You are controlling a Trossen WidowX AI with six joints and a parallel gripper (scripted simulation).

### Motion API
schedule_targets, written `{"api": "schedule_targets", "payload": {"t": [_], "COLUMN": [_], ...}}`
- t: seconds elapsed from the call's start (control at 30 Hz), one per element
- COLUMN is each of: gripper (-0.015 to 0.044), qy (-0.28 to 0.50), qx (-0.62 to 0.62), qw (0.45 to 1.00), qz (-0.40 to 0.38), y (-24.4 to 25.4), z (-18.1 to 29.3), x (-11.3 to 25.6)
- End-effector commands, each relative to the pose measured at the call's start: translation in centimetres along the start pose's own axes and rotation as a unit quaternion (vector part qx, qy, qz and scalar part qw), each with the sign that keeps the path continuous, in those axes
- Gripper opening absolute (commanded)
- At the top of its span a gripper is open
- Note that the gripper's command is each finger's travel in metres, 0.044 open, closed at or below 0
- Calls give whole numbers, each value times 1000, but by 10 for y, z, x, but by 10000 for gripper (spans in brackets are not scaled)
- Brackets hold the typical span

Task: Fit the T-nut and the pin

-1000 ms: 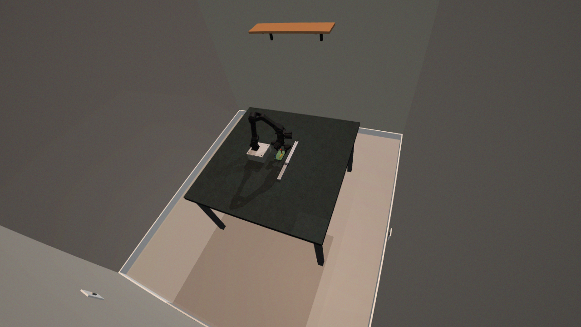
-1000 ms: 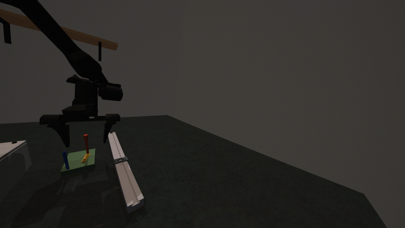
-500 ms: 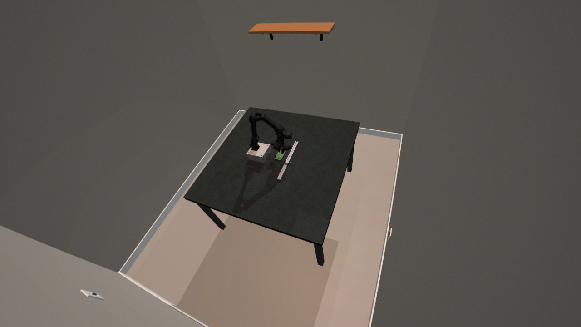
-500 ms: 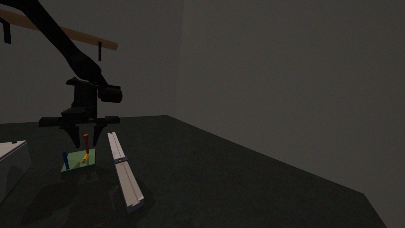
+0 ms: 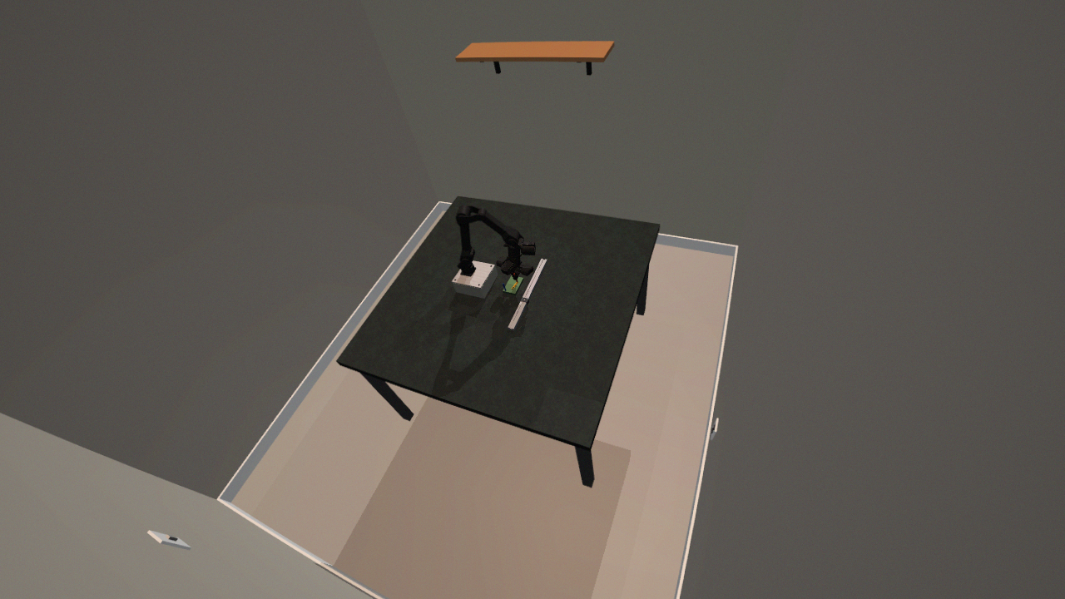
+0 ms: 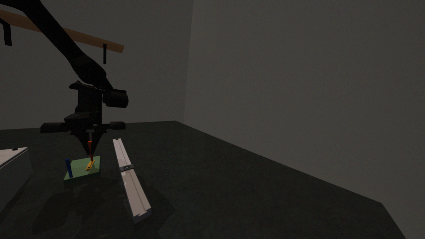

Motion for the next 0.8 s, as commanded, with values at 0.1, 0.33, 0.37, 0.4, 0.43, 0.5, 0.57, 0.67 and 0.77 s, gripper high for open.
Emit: {"api": "schedule_targets", "payload": {"t": [0.1,0.33,0.37,0.4,0.43,0.5,0.57,0.67,0.77], "gripper": [-150,-150,-150,-150,-150,-150,-150,-150,-150], "qy": [-1,-1,-1,-1,-1,-1,-1,-1,-1], "qx": [-3,-3,-3,-3,-3,-3,-3,-3,-3], "qw": [1000,1000,1000,1000,1000,1000,1000,1000,1000], "qz": [0,0,0,0,0,-1,-1,-1,-1], "y": [0,1,1,1,1,1,1,1,1], "z": [-1,-3,-4,-4,-4,-5,-6,-7,-8], "x": [3,14,15,17,18,21,24,28,33]}}
Point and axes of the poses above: the point midway between the two fingers, 35 mm back from their tips, its own x axis back along the fingers, its own y axis across the jaws, z = x × y, the point moved 7 cm from there along x, back along the fingers, and after that the axes turned 13 degrees about x, right-handed, at the moved point
